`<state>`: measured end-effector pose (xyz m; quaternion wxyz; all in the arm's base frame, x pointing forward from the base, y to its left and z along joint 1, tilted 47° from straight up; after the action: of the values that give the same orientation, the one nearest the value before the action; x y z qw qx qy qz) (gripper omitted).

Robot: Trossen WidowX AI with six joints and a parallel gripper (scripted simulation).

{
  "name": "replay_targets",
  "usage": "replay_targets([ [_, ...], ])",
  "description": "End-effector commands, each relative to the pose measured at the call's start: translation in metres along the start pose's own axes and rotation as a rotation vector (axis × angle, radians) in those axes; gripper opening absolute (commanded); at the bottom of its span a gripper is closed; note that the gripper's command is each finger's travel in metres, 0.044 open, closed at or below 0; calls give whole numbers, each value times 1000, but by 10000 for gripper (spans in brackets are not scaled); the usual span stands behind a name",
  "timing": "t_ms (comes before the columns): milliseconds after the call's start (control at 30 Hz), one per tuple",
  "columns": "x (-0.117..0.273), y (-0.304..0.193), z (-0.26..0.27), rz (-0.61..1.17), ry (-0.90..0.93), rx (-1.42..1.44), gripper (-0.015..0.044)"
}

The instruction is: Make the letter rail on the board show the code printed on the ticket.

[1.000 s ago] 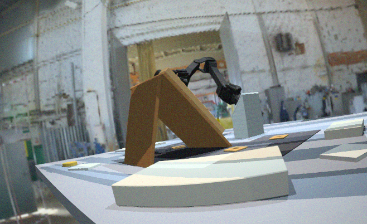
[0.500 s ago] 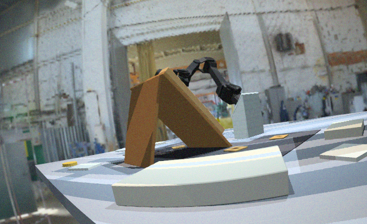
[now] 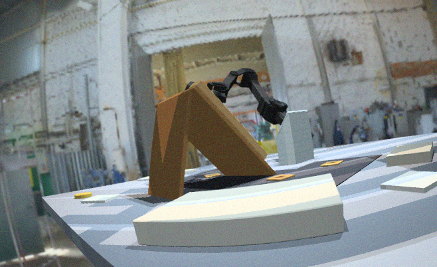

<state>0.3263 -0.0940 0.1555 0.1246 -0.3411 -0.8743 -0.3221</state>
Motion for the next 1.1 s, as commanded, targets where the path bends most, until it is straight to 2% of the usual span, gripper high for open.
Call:
replay_targets([
  [0, 0, -2, 4, 6, 3, 0, 0],
  [1067, 0, -1, 20, 6, 3, -1, 0],
])
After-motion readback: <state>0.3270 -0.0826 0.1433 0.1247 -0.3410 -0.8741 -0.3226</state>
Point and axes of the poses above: the point midway between the two fingers, 35 mm back from their tips, its own x axis back along the fingers, its own z axis across the jaws, y = z × x, the point moved 1 cm from there along x, back along the fingers, and after that the axes turned 3 degrees about x, right-handed, at the moved point
